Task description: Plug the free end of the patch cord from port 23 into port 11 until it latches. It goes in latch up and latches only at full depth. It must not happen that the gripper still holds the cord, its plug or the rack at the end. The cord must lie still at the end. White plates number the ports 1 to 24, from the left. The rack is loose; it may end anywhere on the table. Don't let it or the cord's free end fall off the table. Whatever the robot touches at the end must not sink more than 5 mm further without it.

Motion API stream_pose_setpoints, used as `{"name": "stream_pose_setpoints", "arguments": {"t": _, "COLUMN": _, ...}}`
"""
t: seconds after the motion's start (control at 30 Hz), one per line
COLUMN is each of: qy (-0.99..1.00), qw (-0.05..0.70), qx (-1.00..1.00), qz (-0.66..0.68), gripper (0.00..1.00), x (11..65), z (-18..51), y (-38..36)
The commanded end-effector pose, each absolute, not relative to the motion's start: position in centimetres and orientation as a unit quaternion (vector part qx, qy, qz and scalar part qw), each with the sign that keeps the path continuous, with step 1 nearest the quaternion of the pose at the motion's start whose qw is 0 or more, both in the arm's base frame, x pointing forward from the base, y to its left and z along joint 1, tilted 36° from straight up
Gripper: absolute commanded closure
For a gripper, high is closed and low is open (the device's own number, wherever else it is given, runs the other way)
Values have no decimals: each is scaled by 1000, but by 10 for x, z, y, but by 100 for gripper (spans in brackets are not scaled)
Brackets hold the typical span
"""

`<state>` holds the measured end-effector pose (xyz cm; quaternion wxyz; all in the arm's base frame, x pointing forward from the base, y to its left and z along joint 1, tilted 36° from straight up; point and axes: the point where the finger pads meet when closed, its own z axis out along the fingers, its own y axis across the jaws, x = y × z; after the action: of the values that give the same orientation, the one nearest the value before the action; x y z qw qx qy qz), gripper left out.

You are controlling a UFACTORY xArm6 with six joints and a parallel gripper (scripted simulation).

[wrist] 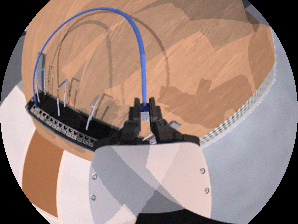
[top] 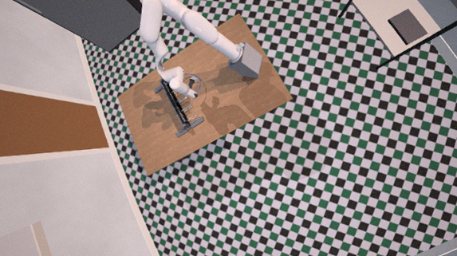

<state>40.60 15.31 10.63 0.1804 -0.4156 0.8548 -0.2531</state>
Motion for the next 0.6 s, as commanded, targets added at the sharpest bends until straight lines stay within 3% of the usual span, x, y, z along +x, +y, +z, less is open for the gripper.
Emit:
{"name": "stream_pose_setpoints", "arguments": {"t": 0.0, "qy": 887, "qw": 200, "qx": -342, "qz": -237, "gripper": 100, "x": 427, "z": 127, "y": 152}}
{"name": "stream_pose_setpoints", "arguments": {"t": 0.57, "qy": 935, "qw": 240, "qx": -170, "qz": -195, "gripper": 100, "x": 471, "z": 172, "y": 147}}
